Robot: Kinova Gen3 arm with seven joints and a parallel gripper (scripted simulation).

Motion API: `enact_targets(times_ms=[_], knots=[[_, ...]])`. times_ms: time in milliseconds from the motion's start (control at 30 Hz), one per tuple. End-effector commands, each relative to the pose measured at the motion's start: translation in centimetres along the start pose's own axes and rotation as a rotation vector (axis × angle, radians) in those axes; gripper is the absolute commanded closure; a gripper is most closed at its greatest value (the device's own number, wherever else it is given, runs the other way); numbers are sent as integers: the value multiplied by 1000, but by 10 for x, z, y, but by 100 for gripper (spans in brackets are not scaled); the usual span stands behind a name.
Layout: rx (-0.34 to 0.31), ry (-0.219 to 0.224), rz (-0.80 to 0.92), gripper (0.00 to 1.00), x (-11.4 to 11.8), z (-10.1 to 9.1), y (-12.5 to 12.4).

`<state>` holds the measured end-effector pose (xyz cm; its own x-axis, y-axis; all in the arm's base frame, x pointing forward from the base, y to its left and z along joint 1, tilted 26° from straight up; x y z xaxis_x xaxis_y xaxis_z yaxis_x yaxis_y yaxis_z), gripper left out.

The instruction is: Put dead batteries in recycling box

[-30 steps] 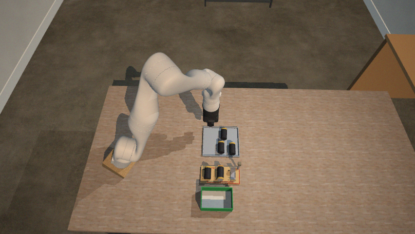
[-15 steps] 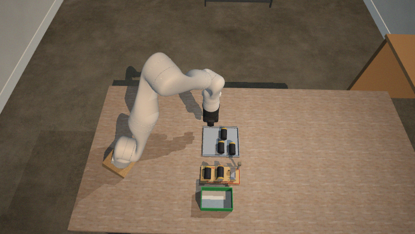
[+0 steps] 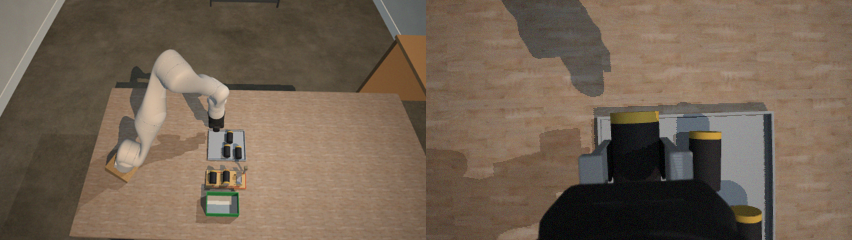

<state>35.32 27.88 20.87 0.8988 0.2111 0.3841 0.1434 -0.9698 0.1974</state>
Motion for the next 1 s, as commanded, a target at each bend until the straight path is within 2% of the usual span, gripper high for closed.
enact_targets(times_ms=[0,167,967], knots=[[-32,-14,8,43,-1,25,10],[-32,-14,8,43,-1,41,10],[-32,-14,8,43,-1,42,10]])
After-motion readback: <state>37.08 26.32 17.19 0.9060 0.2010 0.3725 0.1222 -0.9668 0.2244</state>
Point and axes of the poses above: the point where the finger pads meet when closed, its own z axis out along the fingers, its own x axis across the jaws, y = z × x, the point moved 6 cm from there along -z, back along the fingers, and after that the axes turned 4 degrees about -z, right-handed, at the moved point
